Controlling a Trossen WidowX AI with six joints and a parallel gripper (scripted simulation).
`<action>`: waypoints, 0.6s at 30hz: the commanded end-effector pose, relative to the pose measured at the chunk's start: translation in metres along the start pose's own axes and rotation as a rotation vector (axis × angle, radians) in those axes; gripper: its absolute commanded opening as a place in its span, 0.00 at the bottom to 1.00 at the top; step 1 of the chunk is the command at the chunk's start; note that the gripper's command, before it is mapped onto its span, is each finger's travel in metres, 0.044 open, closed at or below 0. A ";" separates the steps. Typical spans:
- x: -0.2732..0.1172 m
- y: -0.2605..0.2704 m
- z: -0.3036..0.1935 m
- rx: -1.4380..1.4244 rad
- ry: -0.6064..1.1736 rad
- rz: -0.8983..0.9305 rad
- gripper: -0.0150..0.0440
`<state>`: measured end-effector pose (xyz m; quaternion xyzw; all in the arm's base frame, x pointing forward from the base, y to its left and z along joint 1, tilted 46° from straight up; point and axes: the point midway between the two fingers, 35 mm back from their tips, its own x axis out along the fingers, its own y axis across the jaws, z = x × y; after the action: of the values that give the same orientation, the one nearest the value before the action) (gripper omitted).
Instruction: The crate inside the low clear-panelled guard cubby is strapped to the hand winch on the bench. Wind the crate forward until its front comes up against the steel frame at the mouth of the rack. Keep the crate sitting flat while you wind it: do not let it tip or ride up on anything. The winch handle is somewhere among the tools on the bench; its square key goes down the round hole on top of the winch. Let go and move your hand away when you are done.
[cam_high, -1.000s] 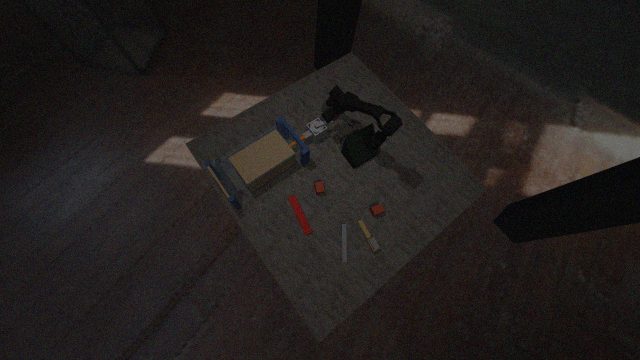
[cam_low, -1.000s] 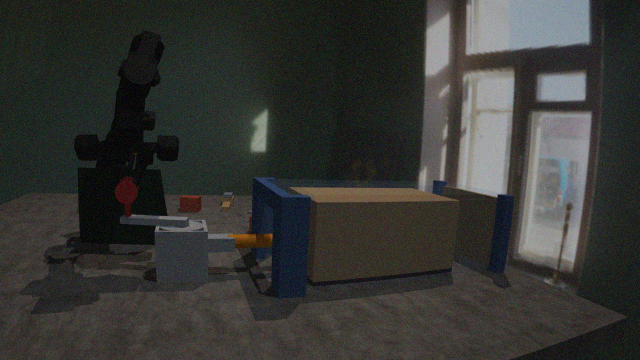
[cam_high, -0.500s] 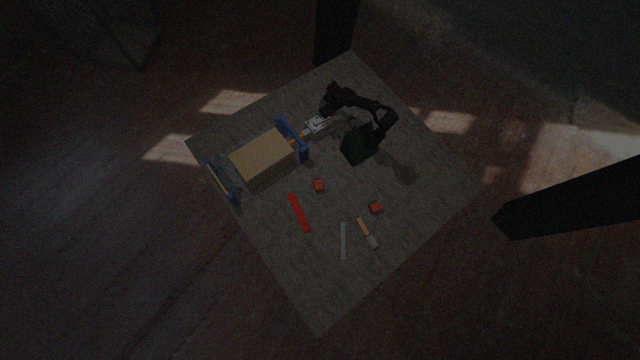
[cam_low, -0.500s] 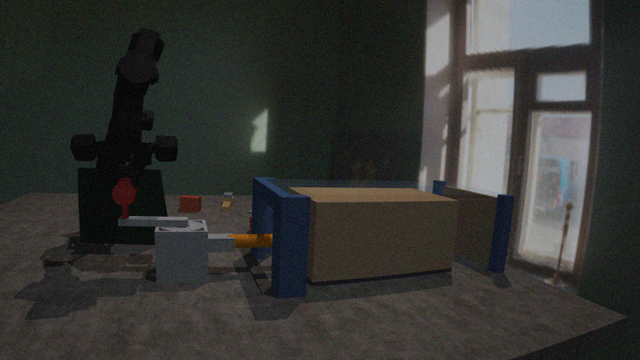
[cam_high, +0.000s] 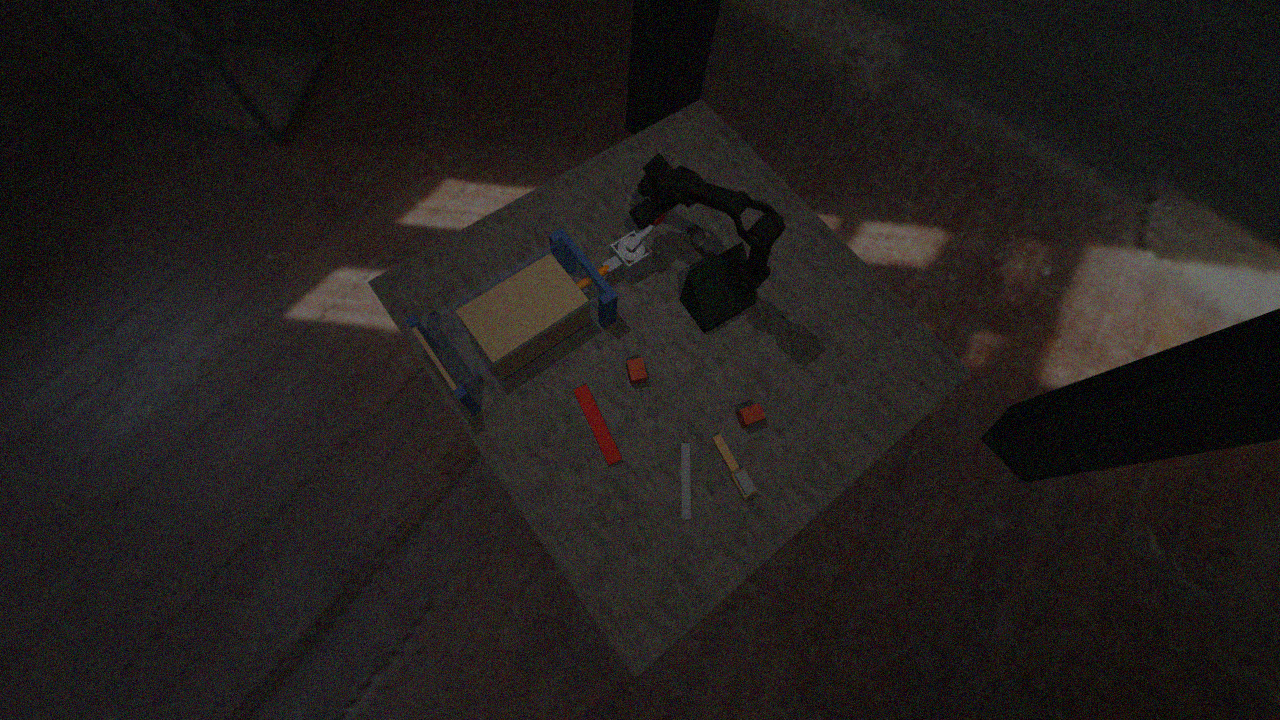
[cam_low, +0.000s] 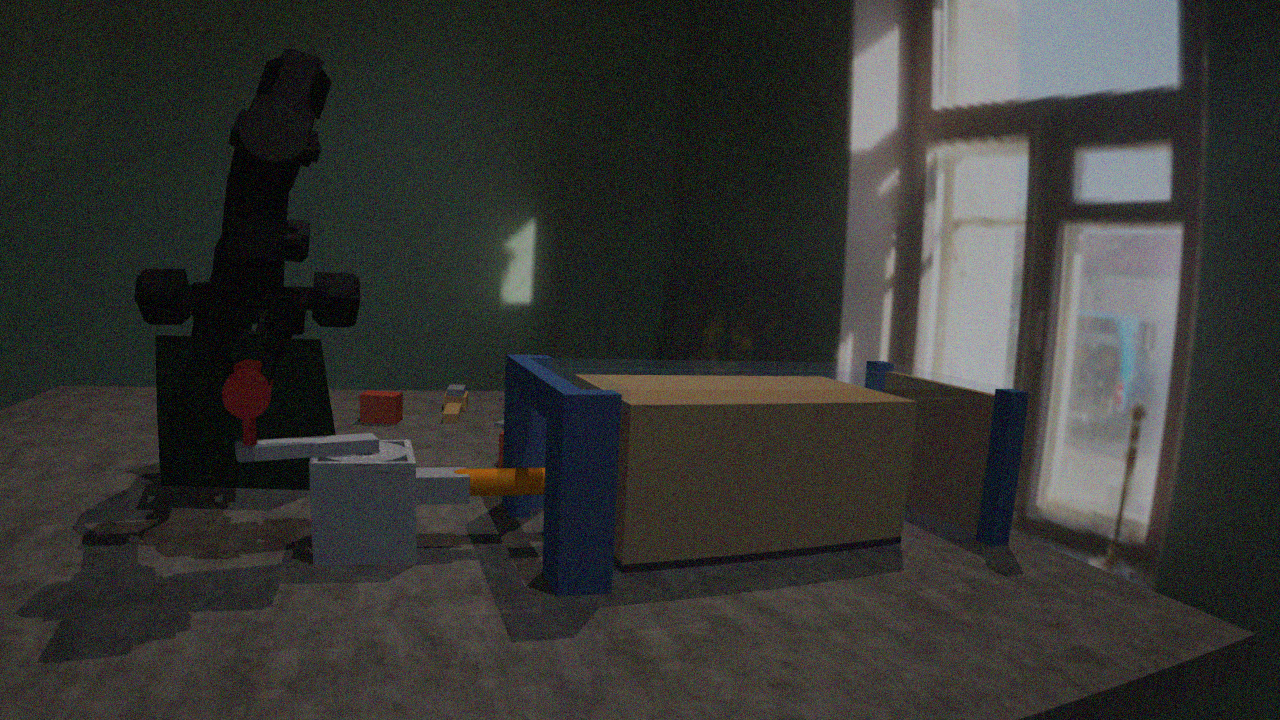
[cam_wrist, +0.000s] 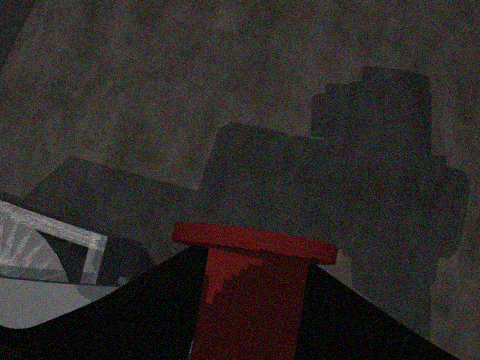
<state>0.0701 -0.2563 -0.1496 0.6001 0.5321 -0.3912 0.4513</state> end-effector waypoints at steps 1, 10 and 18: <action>0.016 0.006 0.005 -0.007 0.030 0.007 0.25; 0.020 0.011 0.014 -0.007 0.029 0.007 0.25; 0.024 0.016 0.022 -0.007 0.029 0.008 0.25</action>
<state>0.0778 -0.2717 -0.1628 0.6023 0.5363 -0.3890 0.4453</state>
